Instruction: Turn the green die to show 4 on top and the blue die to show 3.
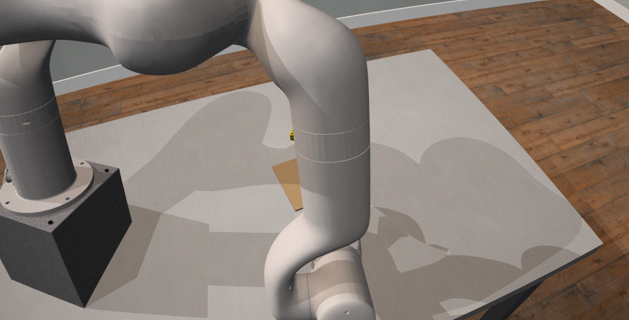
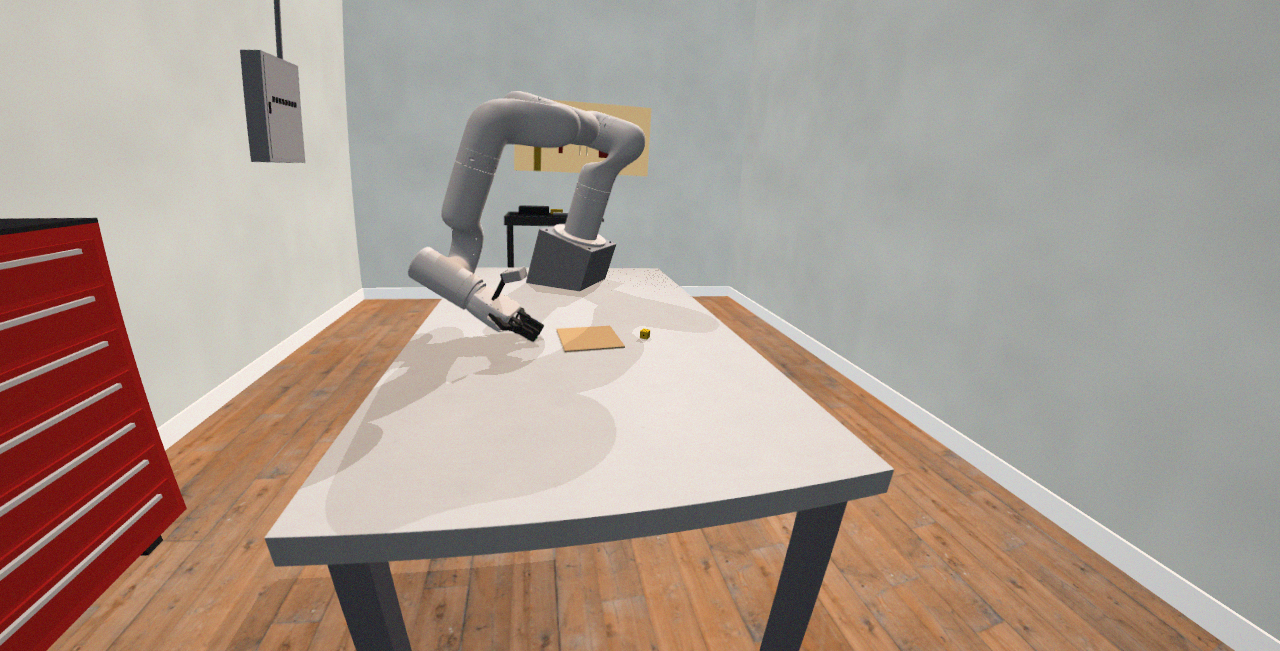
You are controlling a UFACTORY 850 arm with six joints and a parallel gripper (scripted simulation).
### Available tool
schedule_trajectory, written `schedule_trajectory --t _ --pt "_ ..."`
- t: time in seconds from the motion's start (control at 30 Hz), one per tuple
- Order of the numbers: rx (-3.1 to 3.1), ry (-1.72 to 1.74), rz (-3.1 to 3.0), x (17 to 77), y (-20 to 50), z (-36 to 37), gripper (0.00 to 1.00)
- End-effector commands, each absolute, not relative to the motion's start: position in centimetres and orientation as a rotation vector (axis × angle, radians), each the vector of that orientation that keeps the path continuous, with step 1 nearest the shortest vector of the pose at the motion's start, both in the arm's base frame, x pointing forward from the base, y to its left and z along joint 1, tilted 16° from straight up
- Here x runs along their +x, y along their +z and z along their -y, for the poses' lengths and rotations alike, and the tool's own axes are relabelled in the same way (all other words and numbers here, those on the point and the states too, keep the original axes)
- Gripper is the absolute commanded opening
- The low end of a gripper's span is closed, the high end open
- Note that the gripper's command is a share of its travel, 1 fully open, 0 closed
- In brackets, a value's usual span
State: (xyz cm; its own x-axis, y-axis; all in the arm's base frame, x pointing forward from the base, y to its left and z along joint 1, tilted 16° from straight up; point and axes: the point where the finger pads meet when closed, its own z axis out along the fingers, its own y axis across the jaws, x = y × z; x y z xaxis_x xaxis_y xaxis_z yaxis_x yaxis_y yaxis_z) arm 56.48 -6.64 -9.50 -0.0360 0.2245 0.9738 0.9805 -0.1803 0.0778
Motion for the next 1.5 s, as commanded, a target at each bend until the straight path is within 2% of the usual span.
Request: schedule_trajectory --t 0.0,0.83,1.47 --pt "-1.489 -1.281 1.323 56.5 -9.4 6.7 0.36" --pt "-1.489 -1.281 1.323 56.5 -9.4 6.9 0.36" --pt "-1.489 -1.281 1.323 55.6 -8.4 11.4 0.36"
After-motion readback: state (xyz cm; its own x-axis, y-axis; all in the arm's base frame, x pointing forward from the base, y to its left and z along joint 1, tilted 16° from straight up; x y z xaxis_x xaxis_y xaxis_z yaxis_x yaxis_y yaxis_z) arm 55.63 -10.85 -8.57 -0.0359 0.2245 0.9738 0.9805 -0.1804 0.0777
